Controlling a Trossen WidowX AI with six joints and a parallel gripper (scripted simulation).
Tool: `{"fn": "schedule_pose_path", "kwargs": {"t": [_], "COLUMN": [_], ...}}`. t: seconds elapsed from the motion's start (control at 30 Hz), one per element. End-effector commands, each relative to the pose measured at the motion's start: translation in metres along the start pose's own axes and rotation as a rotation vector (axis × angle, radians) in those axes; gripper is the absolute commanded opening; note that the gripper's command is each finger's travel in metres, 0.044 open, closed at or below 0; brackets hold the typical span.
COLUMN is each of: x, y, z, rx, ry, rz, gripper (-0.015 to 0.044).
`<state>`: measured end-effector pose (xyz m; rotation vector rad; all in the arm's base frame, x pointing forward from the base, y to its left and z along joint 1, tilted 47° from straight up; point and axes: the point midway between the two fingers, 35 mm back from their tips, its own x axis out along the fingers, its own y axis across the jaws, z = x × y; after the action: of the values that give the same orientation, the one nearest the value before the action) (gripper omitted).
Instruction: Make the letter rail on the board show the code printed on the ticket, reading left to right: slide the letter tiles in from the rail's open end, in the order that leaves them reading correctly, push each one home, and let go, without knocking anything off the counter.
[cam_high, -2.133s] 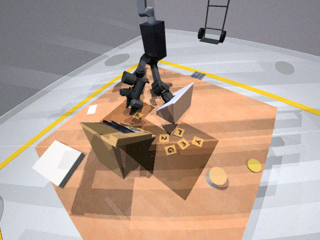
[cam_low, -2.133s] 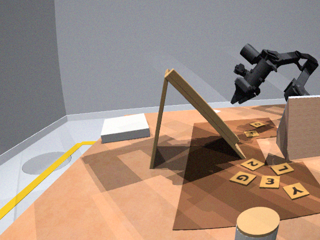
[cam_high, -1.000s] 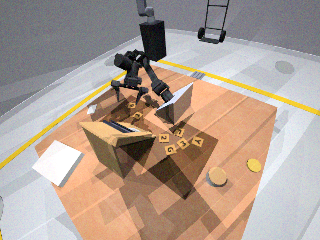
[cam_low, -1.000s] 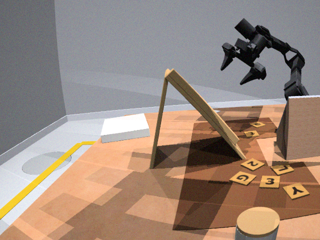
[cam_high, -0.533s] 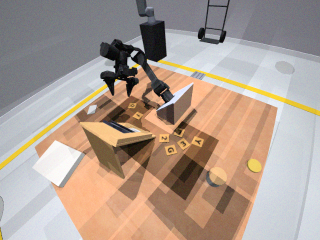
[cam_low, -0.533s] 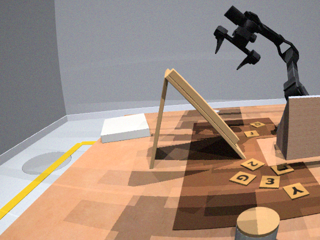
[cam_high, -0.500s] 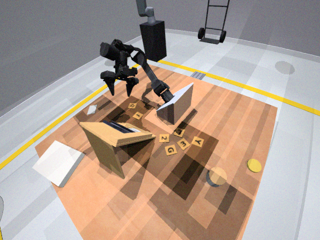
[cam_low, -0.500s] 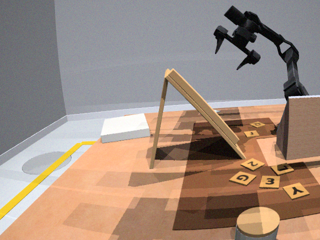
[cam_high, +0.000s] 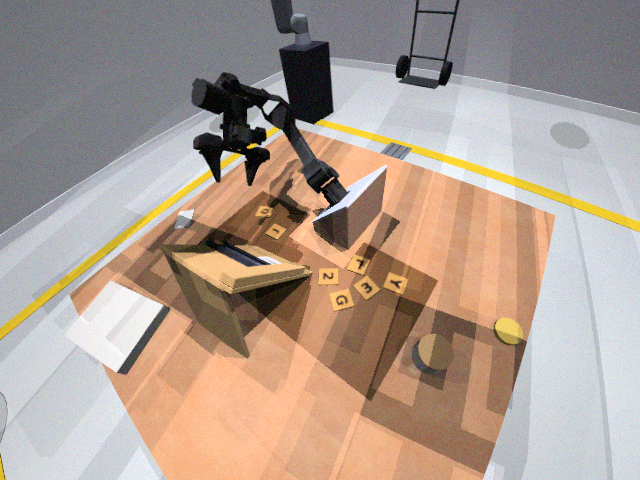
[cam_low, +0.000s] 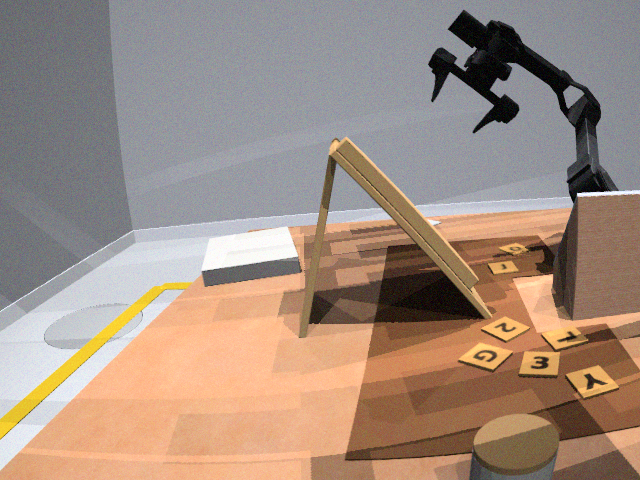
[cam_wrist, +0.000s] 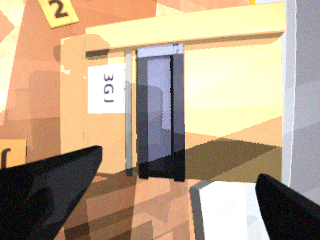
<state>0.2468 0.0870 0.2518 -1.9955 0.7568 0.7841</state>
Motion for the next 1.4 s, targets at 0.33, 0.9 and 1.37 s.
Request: {"fn": "schedule_pose_path", "kwargs": {"t": [0.33, 0.9, 1.37], "x": [0.028, 0.132, 0.190], "y": [-0.008, 0.019, 0.077], "z": [0.032, 0.155, 0.216], "rx": [0.354, 1.533, 2.268], "ry": [-0.003, 0.273, 0.645], "rz": [0.083, 0.279, 0.150], "gripper": [0.0340, 0.0340, 0.0340]}}
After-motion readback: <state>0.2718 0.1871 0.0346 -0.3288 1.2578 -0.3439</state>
